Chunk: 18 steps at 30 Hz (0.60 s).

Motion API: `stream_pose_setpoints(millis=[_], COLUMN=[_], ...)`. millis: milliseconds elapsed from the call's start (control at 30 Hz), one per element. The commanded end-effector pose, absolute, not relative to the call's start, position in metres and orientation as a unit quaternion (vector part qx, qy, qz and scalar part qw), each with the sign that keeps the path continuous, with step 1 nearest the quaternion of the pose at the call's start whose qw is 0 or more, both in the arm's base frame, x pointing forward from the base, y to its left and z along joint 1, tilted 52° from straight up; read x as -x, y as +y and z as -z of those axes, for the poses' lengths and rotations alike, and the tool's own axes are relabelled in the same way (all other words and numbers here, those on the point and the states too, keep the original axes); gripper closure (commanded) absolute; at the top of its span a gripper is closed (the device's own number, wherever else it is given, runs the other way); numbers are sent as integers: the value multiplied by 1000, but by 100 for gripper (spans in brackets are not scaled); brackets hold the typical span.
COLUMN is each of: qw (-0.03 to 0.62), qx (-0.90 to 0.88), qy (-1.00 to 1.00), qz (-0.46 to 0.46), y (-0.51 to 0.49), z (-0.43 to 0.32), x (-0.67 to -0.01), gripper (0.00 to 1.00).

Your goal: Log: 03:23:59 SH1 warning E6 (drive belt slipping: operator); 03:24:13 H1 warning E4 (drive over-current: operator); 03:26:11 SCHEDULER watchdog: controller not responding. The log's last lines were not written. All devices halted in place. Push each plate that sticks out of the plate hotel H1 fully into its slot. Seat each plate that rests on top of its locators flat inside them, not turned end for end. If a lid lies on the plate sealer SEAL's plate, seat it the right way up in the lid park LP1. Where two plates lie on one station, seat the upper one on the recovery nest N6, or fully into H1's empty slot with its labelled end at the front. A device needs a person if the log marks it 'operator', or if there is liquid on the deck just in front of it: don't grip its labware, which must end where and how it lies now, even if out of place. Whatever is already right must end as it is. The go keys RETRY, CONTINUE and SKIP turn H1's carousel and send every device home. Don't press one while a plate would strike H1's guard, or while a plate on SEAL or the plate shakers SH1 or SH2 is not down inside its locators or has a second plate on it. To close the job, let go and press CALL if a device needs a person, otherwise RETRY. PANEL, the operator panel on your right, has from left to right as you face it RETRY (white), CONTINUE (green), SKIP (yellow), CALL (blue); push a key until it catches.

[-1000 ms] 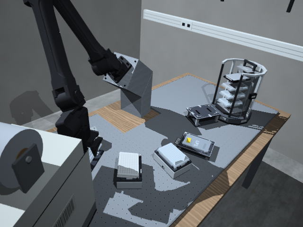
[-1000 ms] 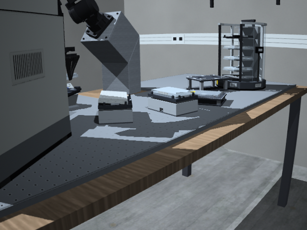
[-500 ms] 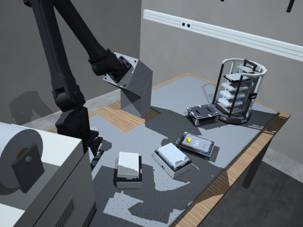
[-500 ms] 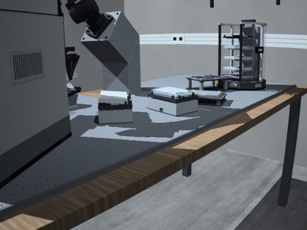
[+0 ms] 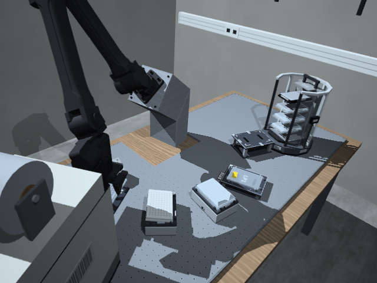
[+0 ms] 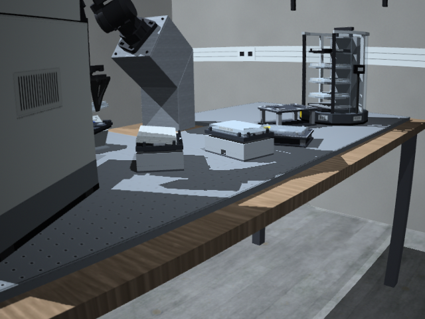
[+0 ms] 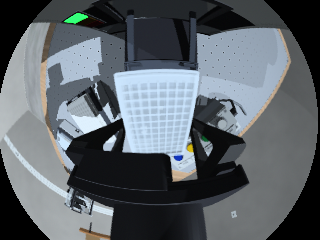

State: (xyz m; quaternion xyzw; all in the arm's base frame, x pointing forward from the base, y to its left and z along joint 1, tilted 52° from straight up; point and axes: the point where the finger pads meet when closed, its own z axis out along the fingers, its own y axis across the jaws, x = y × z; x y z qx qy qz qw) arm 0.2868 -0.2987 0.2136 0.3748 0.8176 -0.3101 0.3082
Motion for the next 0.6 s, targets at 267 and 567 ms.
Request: stream_pose_setpoints(millis=[267,567], qw=[322,319], qx=[-372,-380], qy=[814,806], qz=[309,323], y=[-292,-295], z=[-226,-230], x=[-288,-291], gripper=[16,16])
